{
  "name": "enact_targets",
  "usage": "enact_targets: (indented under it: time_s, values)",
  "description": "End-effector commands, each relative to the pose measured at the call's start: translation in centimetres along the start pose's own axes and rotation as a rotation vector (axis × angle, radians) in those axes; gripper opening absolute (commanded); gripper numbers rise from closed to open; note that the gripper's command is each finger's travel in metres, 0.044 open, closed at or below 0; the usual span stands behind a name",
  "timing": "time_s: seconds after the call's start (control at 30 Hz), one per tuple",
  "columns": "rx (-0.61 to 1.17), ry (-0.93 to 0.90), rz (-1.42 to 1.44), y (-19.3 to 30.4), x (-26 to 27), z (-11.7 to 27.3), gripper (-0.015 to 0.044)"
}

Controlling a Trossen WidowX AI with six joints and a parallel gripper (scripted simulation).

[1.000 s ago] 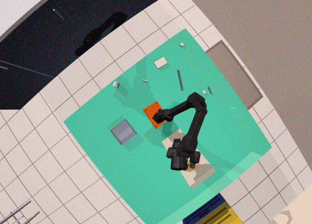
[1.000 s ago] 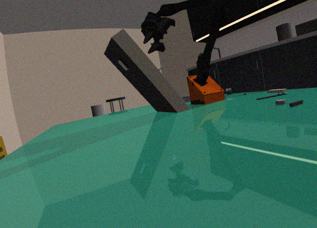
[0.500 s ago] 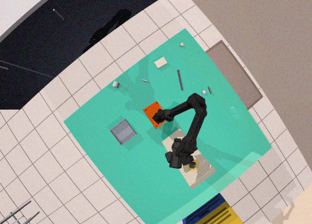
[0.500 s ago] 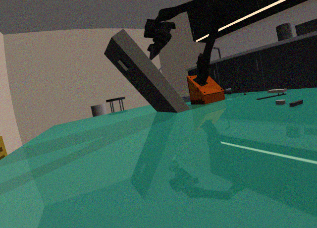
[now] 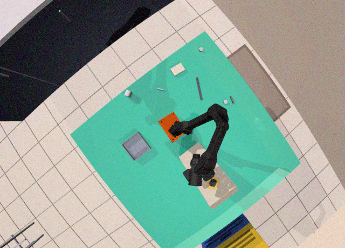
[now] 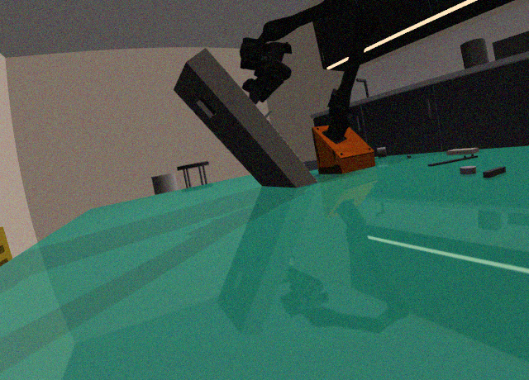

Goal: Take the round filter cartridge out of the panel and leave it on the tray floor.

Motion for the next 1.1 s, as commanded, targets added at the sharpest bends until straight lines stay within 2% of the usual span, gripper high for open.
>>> enact_targets:
  time_s: [0.0,0.67,0.77,1.0,1.07]
  values:
    - [0.005,0.002,0.000,0.1,0.0,-0.8,0.0305]
    - [0.002,-0.002,0.001,0.1,0.2,-3.7,0.0305]
    - [0.006,0.004,0.004,0.1,0.1,-3.3,0.0226]
    - [0.006,0.004,0.004,0.1,0.1,-3.3,0.0179]
    - [0.006,0.004,0.004,0.1,0.1,-3.3,0.0127]
Point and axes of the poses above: the point midway between the two fingers, 35 mm back from their tips, its own z axis back along the fingers, its own x axis across the jaws, y = z × x, the point moved 7 cm from there along z, back along the fingers, and after that the axes turned 8 degrees about z, right-handed, at the moved point
